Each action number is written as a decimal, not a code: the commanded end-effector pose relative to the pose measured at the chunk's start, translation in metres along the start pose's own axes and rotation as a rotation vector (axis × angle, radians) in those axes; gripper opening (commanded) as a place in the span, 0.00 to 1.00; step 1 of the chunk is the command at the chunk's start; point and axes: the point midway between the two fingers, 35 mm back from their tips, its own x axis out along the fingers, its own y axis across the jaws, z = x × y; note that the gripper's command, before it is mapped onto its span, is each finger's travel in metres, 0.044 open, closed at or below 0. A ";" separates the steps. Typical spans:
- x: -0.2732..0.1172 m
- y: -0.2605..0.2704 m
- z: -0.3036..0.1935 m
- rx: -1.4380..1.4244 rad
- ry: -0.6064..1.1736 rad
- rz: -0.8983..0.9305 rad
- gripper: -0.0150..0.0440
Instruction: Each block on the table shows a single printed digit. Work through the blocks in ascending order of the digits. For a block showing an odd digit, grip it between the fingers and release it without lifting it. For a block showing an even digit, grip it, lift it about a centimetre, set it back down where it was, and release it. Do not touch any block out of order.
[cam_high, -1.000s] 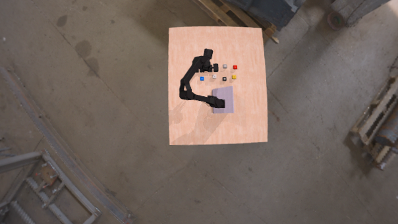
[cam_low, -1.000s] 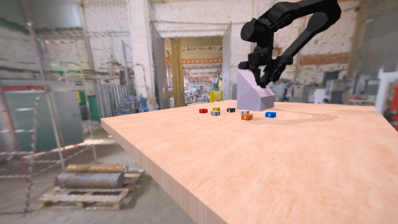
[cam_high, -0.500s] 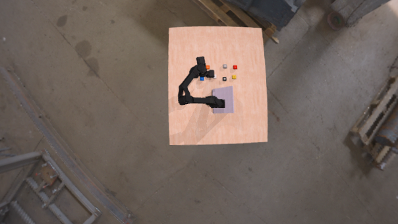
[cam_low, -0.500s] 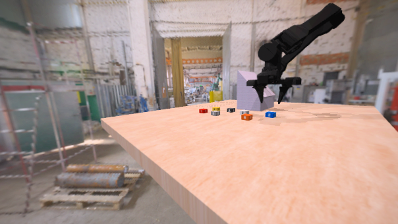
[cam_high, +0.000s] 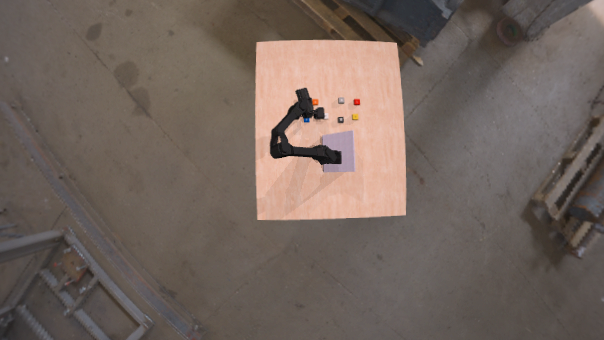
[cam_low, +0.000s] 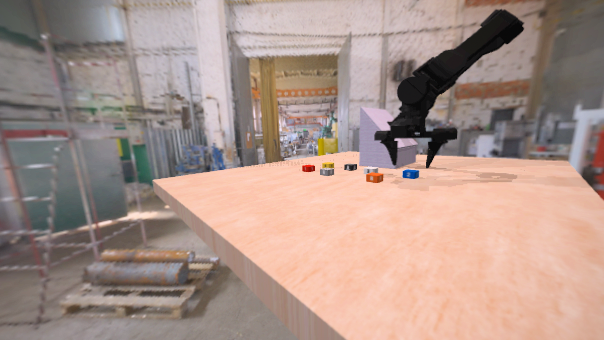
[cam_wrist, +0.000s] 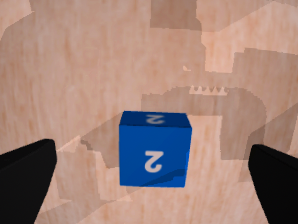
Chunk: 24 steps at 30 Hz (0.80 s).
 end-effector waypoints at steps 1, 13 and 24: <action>0.007 -0.002 -0.002 0.010 0.005 -0.005 0.93; 0.024 -0.002 -0.003 0.010 0.005 -0.003 0.93; 0.024 -0.002 -0.003 0.010 0.005 -0.003 0.46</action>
